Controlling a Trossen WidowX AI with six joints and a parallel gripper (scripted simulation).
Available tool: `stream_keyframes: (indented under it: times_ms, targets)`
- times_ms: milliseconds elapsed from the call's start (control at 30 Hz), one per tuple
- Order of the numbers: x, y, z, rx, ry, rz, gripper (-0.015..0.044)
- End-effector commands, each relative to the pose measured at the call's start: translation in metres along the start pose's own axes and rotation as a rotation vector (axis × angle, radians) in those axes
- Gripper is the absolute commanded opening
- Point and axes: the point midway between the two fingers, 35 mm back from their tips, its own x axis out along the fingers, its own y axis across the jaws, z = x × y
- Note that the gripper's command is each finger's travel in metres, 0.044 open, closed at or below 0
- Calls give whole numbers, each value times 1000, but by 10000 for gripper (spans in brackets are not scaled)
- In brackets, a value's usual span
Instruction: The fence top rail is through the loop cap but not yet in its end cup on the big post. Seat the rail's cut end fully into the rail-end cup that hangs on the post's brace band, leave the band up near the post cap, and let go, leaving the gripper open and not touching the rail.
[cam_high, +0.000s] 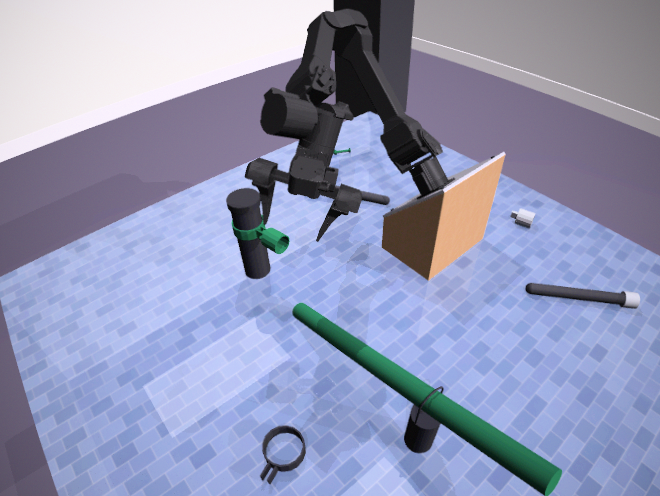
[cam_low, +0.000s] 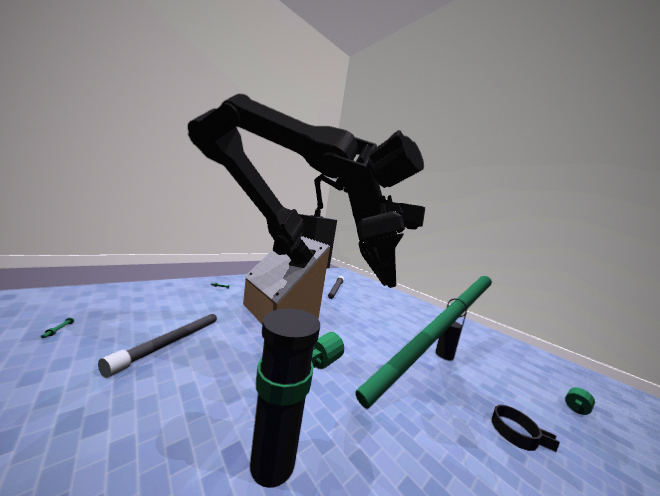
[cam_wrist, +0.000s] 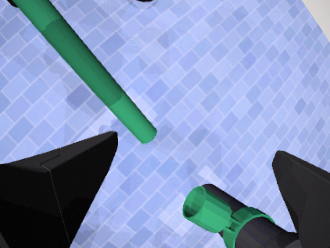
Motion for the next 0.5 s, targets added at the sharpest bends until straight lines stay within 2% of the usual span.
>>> stream_keyframes:
  times_ms: [0, 333, 467]
  targets:
    - [-5, -27, -59, -615, -20, 9, 440]
    - [-11, -40, -94, -1002, -19, -15, 440]
    - [-11, -40, -94, -1012, -18, -15, 440]
